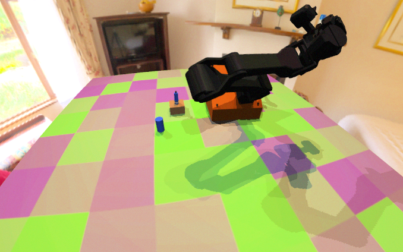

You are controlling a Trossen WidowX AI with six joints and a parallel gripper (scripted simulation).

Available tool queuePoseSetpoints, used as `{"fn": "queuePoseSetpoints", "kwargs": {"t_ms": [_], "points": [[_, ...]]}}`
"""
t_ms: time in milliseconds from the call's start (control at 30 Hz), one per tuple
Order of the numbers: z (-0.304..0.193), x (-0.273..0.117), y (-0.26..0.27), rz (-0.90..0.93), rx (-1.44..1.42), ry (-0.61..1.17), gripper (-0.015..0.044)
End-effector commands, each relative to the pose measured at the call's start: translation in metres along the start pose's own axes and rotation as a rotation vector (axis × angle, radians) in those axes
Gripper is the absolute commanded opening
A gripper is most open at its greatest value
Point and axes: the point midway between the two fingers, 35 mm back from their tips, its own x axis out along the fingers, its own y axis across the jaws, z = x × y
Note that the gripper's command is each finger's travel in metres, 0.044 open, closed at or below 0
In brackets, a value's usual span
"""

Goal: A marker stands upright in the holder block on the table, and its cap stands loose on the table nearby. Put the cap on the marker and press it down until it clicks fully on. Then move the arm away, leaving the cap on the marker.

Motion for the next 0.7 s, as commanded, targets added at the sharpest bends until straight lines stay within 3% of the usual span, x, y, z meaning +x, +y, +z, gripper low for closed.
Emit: {"fn": "queuePoseSetpoints", "kwargs": {"t_ms": [0, 167, 433, 667], "points": [[-0.001, 0.001, 0.001, 0.004, -0.001, 0.005, 0.0374], [-0.019, 0.024, 0.029, 0.119, -0.021, 0.139, 0.0243], [-0.064, 0.047, 0.115, 0.453, 0.005, 0.455, 0.0241], [-0.107, 0.031, 0.199, 0.754, -0.037, 0.732, 0.0241]]}}
